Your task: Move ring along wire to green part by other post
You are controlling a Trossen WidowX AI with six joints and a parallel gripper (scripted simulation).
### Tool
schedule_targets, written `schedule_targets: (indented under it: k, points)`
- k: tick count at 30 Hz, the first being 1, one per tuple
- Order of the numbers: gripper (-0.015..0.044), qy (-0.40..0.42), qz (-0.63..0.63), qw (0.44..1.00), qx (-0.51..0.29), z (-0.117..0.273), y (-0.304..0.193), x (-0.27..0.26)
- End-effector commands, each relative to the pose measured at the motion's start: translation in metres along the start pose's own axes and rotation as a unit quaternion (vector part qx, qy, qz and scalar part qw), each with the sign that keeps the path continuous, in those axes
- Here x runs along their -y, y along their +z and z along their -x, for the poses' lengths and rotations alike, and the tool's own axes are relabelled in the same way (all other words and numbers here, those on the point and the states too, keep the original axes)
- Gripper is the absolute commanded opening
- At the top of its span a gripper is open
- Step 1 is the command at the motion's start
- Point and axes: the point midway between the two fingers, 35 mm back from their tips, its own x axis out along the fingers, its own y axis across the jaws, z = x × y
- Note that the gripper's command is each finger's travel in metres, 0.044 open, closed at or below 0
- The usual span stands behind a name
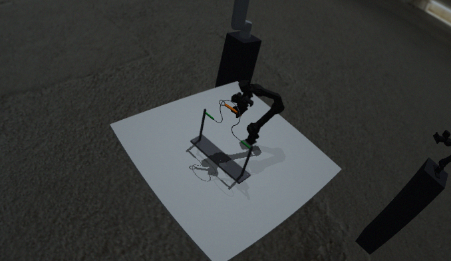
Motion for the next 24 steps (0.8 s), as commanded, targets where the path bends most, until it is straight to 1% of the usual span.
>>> schedule_targets:
  k: [1,24]
  points:
    - [-0.0150,-0.005,0.018,1.000,0.005,0.0014,0.0012,-0.0031]
    - [-0.0150,-0.049,0.093,0.994,0.016,0.0010,0.0015,0.0011]
